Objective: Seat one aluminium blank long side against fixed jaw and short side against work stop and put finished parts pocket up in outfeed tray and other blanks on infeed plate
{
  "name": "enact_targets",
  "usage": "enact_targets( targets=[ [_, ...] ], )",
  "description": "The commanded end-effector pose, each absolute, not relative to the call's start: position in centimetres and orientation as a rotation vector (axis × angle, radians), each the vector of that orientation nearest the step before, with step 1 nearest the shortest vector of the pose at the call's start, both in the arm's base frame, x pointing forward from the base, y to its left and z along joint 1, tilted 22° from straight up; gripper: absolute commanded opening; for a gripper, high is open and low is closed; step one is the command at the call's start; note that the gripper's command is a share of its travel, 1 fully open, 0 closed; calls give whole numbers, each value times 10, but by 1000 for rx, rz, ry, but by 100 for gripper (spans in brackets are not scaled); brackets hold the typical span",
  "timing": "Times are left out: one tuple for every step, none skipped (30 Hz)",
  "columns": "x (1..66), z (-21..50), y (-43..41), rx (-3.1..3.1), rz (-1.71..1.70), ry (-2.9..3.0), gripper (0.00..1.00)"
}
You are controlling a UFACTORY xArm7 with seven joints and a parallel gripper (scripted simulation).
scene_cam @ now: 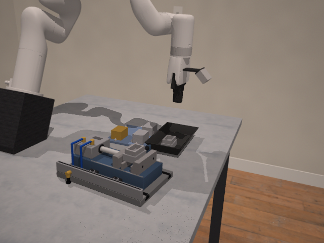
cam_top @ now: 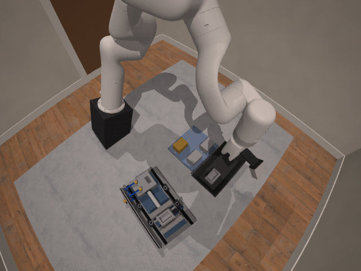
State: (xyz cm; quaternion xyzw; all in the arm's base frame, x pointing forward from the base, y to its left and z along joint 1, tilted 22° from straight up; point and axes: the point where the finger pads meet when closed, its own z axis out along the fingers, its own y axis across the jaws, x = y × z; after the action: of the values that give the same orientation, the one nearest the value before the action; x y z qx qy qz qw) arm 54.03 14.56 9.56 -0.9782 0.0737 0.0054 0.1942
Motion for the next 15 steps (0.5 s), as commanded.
enact_targets(
  targets=[
    [542,101,143,-2743,7,209,0],
    [542,101,143,-2743,7,209,0],
    [542,102,143,-2743,7,209,0],
    [542,102,143,-2743,7,209,0],
    [542,102,143,-2743,7,209,0],
    [542,102,143,-2743,7,209,0],
    [542,102,143,-2743,7,209,0],
    [542,102,143,-2743,7,209,0],
    [542,102,141,-2743,7,209,0],
    [544,99,134,-2743,6,209,0],
    [547,93,118,-2744,5,210,0],
    [547,93,118,-2744,5,210,0],
    [547,93,118,-2744,5,210,0],
    [551,83,91,-2745,4,211,0],
    [552,79,83,-2745,4,211,0]
  ],
)
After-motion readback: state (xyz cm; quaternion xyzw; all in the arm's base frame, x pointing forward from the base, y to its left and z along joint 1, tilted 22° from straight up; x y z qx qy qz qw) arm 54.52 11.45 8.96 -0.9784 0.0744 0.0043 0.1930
